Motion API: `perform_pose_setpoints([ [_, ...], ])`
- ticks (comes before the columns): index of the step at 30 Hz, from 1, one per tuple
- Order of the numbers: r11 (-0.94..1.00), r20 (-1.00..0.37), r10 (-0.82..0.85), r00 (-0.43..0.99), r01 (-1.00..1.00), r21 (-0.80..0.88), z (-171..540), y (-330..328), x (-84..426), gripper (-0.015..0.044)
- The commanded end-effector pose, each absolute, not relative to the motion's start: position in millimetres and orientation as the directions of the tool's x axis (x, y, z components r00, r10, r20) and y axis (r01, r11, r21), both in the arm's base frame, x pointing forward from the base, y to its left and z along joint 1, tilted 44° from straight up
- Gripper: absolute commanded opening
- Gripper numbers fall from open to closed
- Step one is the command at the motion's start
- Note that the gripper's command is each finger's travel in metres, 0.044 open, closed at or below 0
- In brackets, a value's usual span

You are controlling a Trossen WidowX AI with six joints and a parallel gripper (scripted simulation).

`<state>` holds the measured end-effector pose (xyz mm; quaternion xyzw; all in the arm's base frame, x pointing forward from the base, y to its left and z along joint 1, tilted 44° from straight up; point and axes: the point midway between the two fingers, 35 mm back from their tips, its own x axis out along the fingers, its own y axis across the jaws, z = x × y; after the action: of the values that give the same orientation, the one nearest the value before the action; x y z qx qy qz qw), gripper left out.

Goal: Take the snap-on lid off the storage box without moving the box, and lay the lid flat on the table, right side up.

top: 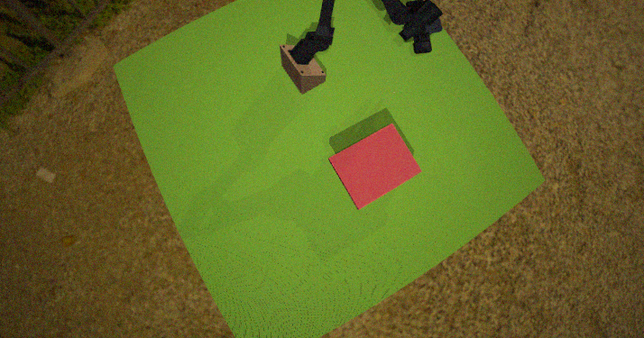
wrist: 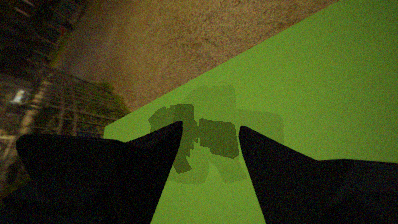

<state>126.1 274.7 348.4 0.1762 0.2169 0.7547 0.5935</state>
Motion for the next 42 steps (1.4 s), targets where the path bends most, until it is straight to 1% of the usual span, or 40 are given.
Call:
perform_pose_setpoints([
  [1, -0.041, -0.023, 0.997, -0.078, -0.733, 0.679, 328, 259, 170, 0.0235],
  [4, 0.085, -0.059, 0.996, 0.063, -0.6, 0.796, 307, 239, 208, 0.0235],
  [7, 0.178, -0.101, 0.975, 0.197, -0.423, 0.888, 283, 213, 242, 0.0235],
  [9, 0.193, -0.112, 0.968, 0.227, -0.378, 0.906, 277, 206, 249, 0.0235],
  [13, 0.229, -0.178, 0.904, 0.389, -0.088, 0.97, 241, 162, 285, 0.0235],
  [17, 0.158, -0.251, 0.807, 0.534, 0.214, 0.964, 203, 109, 309, 0.0235],
  [18, 0.154, -0.254, 0.803, 0.539, 0.224, 0.962, 202, 107, 310, 0.0235],
  [20, 0.111, -0.278, 0.766, 0.58, 0.306, 0.946, 190, 89, 314, 0.0235],
  [25, -0.138, -0.372, 0.606, 0.703, 0.554, 0.821, 144, 18, 317, 0.0235],
  [27, -0.265, -0.408, 0.544, 0.733, 0.612, 0.745, 127, -7, 313, 0.0235],
  [29, -0.312, -0.42, 0.524, 0.741, 0.626, 0.715, 121, -16, 311, 0.0235],
  [32, -0.507, -0.47, 0.44, 0.765, 0.644, 0.573, 97, -47, 300, 0.0235],
  [33, -0.542, -0.479, 0.425, 0.768, 0.64, 0.545, 93, -53, 298, 0.0235],
  [42, -0.554, -0.482, 0.42, 0.769, 0.638, 0.535, 91, -55, 297, 0.0235],
])
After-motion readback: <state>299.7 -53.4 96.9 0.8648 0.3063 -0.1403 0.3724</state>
